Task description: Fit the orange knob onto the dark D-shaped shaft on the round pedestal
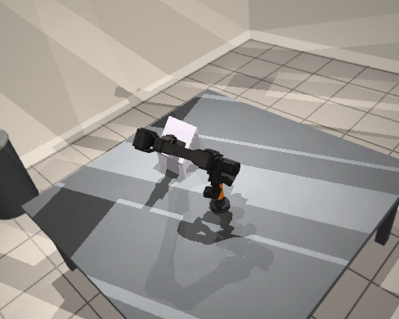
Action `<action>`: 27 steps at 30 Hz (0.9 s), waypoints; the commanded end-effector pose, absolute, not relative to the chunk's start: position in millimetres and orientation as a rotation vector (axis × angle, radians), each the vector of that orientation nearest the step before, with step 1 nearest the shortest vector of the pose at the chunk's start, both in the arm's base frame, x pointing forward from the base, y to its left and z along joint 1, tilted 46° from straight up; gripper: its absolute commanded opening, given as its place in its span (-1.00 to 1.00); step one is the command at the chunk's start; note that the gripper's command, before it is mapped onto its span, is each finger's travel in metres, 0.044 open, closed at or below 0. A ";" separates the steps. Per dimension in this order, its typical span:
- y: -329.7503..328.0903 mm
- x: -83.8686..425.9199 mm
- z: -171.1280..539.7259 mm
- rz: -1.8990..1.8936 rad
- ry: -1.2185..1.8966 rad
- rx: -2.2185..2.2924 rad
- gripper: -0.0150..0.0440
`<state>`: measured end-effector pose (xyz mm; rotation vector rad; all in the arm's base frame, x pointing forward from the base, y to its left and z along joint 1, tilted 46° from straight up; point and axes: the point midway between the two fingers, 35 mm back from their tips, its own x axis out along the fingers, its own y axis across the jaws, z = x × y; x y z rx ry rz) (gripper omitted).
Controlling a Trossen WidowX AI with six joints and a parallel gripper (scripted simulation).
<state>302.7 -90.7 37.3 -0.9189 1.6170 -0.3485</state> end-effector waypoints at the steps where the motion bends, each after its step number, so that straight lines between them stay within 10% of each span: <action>1: -88.1 303.1 39.7 -0.352 1.613 -0.919 -0.49; 27: -91.7 303.7 37.2 -0.185 1.671 -1.077 -0.49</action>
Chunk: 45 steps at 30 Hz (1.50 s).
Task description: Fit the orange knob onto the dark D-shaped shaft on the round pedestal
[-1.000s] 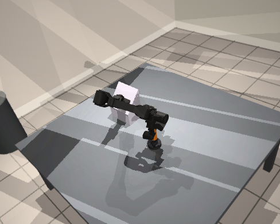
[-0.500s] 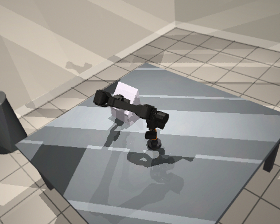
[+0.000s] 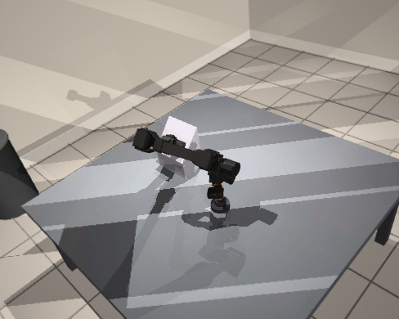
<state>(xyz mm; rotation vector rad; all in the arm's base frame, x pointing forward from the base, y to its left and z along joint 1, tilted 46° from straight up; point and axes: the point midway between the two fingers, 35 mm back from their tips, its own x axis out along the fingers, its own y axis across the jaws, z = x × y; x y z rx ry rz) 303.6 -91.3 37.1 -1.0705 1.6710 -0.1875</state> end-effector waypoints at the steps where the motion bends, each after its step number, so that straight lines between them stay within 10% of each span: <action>1: -91.7 303.7 37.2 -0.185 1.671 -1.077 -0.49; 45: -91.9 304.5 36.9 -0.010 1.719 -1.232 -0.49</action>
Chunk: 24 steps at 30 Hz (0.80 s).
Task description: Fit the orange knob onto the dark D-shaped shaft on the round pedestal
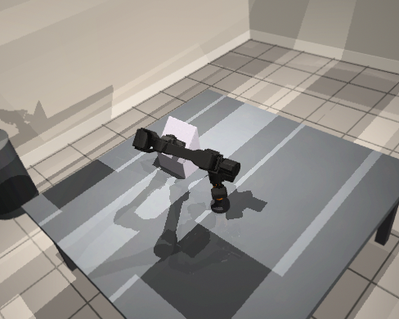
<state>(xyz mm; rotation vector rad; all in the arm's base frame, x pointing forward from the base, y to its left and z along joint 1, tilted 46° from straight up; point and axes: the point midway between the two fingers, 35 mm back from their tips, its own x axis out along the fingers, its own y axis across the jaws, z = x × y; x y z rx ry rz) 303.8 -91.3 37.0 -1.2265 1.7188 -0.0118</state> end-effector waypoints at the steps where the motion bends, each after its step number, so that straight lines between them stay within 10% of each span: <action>1: -91.9 304.5 36.9 -0.010 1.719 -1.232 -0.49; 24: -90.7 304.3 37.5 0.175 1.753 -1.384 -0.49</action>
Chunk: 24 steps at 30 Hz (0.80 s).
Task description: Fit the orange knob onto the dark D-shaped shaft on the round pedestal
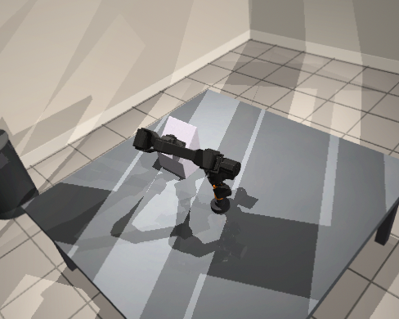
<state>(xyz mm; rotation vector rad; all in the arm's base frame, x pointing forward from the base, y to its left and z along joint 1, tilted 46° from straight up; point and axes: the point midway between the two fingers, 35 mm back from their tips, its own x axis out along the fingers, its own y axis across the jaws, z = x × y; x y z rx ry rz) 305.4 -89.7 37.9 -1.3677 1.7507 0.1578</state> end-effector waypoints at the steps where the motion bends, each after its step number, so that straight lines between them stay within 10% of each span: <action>1: -90.8 304.0 37.6 0.175 1.753 -1.384 -0.49; 24: -87.9 305.5 39.6 0.182 1.754 -1.390 -0.49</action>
